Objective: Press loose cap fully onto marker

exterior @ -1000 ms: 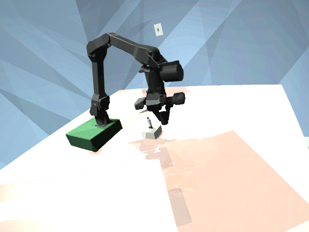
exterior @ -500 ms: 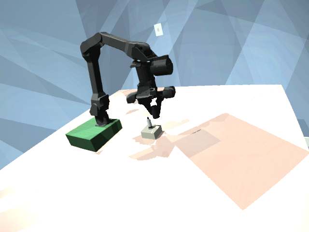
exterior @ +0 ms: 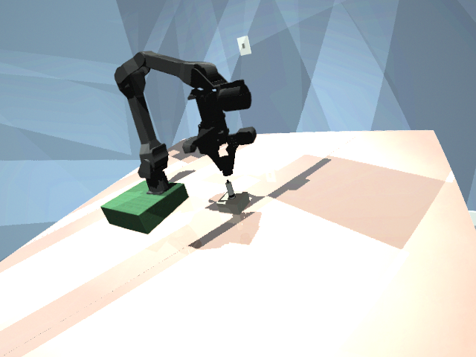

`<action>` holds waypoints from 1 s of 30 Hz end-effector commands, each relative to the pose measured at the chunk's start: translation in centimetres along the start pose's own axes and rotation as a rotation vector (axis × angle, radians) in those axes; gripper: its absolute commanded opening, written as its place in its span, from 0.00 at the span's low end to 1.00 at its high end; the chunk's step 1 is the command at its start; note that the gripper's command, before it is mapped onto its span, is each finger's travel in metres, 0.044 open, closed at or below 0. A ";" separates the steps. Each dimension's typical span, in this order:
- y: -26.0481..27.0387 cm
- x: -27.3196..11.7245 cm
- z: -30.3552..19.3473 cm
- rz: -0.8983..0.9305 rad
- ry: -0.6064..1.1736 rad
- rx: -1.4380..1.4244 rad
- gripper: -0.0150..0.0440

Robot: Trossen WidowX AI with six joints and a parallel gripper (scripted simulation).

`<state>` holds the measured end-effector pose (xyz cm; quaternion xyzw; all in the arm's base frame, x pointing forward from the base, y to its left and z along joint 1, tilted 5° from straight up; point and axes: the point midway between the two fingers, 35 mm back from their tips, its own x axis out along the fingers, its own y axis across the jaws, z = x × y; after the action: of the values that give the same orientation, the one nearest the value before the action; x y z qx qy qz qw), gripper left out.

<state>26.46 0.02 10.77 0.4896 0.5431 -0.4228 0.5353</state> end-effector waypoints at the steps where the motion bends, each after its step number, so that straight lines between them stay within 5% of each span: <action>1: -0.7 0.0 -0.2 -0.009 -0.002 0.005 0.25; 30: -0.6 3.8 -0.1 -0.009 -0.002 0.005 0.25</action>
<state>26.08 0.36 7.75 0.4885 0.5446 -0.4240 0.5339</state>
